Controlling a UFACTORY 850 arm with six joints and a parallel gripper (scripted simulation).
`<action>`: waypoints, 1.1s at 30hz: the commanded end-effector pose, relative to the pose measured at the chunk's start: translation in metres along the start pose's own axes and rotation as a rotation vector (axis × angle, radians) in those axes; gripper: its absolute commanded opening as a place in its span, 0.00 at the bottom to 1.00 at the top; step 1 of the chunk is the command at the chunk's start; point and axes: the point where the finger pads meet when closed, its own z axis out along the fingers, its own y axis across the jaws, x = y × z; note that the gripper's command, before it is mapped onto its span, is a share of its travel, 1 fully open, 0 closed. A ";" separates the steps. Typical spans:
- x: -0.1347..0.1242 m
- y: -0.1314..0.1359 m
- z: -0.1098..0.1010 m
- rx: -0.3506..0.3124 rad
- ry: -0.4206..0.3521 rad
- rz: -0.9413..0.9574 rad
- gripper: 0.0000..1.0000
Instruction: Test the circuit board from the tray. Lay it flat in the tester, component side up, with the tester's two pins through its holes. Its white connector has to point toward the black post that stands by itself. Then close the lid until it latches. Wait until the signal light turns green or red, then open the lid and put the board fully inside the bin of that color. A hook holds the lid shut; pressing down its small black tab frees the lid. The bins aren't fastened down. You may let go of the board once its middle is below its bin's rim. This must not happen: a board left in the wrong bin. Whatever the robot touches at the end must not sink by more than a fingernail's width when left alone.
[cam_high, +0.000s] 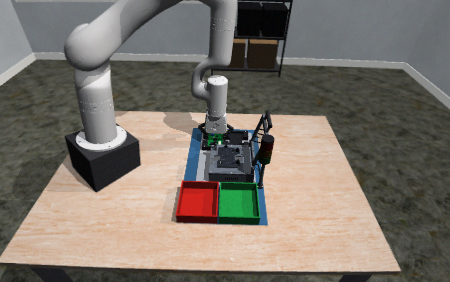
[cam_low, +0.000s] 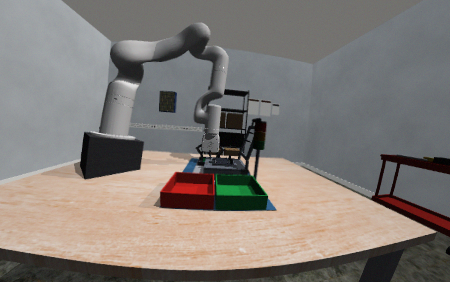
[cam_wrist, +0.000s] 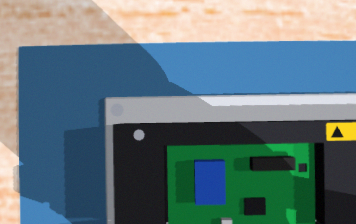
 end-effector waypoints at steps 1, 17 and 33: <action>0.000 0.000 0.000 -0.025 -0.002 -0.001 0.89; 0.000 0.000 0.000 -0.025 -0.002 -0.001 0.85; 0.000 0.000 0.000 -0.025 -0.002 -0.001 0.82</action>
